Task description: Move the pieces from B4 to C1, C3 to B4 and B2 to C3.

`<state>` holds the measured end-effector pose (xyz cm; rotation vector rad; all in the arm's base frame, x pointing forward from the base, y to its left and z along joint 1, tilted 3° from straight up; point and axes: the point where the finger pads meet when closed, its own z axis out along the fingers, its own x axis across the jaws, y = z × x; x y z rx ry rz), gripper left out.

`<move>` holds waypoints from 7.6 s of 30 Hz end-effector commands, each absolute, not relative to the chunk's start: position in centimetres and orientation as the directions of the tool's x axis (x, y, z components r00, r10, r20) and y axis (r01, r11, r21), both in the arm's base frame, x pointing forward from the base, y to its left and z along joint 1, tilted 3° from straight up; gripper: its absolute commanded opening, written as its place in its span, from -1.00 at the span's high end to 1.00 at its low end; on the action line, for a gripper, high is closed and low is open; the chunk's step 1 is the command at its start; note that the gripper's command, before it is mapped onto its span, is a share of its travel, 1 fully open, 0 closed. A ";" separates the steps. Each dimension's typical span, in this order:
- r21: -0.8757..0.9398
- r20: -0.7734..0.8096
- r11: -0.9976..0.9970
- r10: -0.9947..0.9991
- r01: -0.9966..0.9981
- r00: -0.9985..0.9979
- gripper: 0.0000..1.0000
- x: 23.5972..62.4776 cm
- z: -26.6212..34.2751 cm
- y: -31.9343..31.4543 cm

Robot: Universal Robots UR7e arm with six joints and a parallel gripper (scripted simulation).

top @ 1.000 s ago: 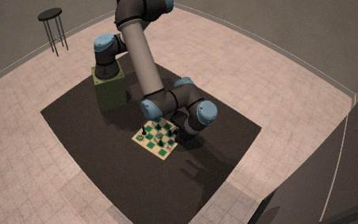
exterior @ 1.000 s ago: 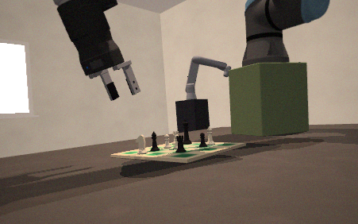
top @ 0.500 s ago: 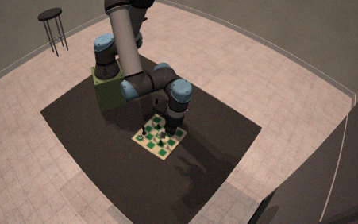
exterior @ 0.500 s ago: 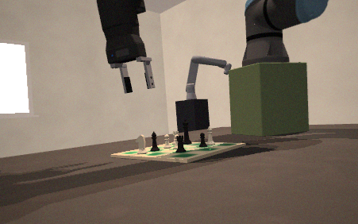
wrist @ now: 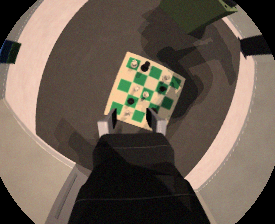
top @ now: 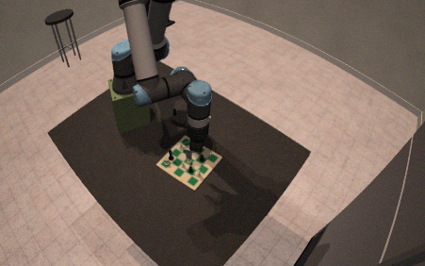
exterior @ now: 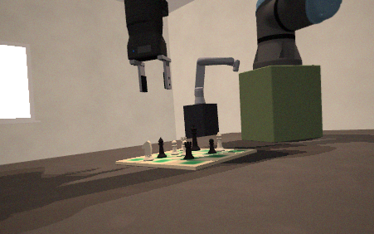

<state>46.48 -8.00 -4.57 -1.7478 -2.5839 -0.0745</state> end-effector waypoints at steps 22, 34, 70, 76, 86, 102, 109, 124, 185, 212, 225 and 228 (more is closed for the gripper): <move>0.047 0.034 0.379 0.924 0.924 -0.380 -1.00 46.1 -5.3 -7.9; 0.046 0.037 0.378 0.924 0.925 -0.380 -0.45 45.9 -8.5 -7.8; 0.046 0.037 0.378 0.924 0.925 -0.380 -0.45 46.0 -8.5 -7.7; 0.047 0.036 0.378 0.924 0.925 -0.380 -0.45 46.0 -8.8 -7.7; 0.047 0.036 0.378 0.924 0.925 -0.380 -0.45 46.0 -9.6 -7.7; 0.047 0.036 0.378 0.924 0.925 -0.380 -0.45 46.2 -11.9 -7.6; 0.047 0.036 0.378 0.924 0.925 -0.380 -0.45 46.2 -12.9 -7.6; 0.047 0.036 0.378 0.924 0.925 -0.380 -0.45 46.3 -13.8 -7.6; 0.047 0.036 0.378 0.924 0.925 -0.380 -0.45 46.4 -13.9 -7.6; 0.047 0.036 0.378 0.924 0.925 -0.380 -0.45 46.4 -13.9 -7.6; 0.047 0.036 0.378 0.924 0.925 -0.380 -0.45 46.4 -14.3 -7.6; 0.047 0.036 0.378 0.924 0.925 -0.380 -0.45 46.4 -14.9 -7.5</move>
